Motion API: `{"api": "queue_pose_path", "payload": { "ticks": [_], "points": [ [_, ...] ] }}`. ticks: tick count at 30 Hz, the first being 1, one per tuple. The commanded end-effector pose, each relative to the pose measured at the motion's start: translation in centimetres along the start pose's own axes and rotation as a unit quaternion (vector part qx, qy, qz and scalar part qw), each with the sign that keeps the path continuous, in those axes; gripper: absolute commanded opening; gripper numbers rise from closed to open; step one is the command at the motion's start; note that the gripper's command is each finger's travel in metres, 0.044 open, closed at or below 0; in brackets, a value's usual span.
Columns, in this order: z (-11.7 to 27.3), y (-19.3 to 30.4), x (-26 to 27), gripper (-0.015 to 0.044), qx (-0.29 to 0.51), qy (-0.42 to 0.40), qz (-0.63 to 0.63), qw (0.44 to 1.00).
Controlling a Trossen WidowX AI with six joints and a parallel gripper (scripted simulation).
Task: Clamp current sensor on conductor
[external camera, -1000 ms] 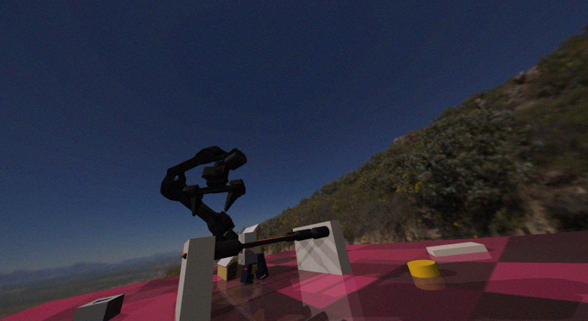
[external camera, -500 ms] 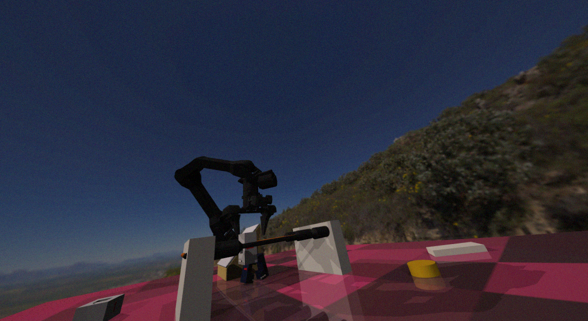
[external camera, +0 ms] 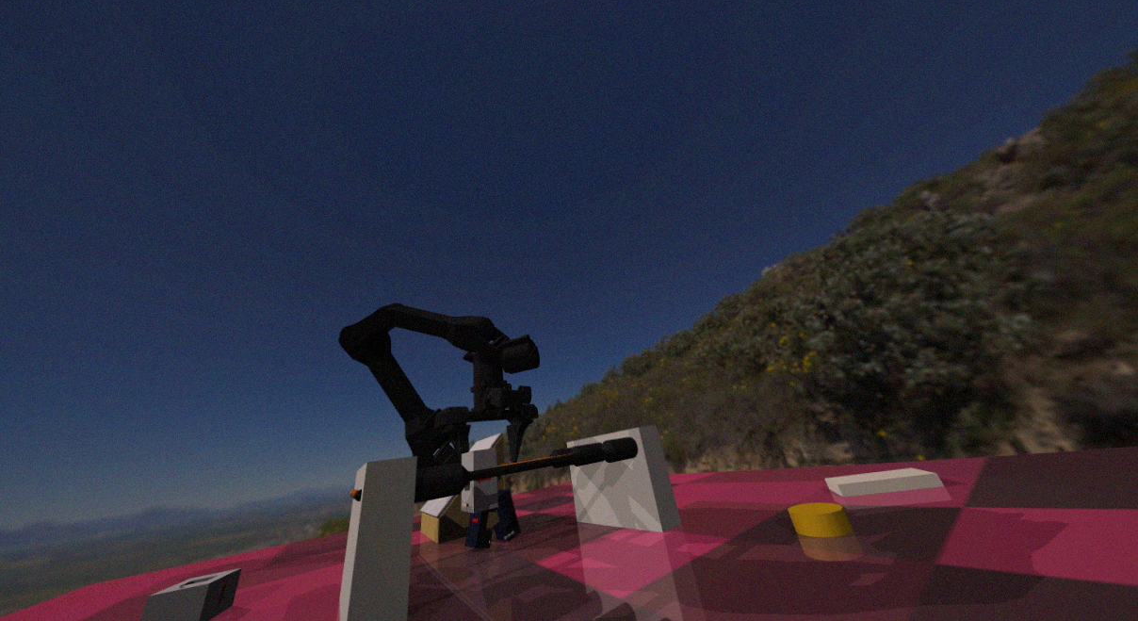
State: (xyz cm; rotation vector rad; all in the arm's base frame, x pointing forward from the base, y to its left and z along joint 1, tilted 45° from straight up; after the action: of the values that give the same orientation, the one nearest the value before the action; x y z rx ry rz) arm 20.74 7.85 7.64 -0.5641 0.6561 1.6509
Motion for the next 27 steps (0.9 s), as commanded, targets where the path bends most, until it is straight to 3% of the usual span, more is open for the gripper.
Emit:
{"api": "queue_pose_path", "payload": {
  "ticks": [1, 27],
  "points": [
    [-1.0, 0.0, 0.0, 0.0440, 0.004, 0.003, 0.004, 1.000],
    [-5.0, 0.2, -0.1, 0.0440, 0.004, 0.005, 0.004, 1.000]
  ]
}}
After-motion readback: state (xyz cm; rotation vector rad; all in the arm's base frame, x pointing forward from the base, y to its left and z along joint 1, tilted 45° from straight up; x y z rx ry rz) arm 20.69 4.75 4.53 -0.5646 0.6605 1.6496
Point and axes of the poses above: the point midway between the two fingers, 35 mm back from their tips, its own z axis back along the fingers, its own x axis across the jaws, y = z × x, the point moved 7 cm from there along z, back along the fingers, and after that the axes turned 2 degrees about z, right-handed, at the moved point
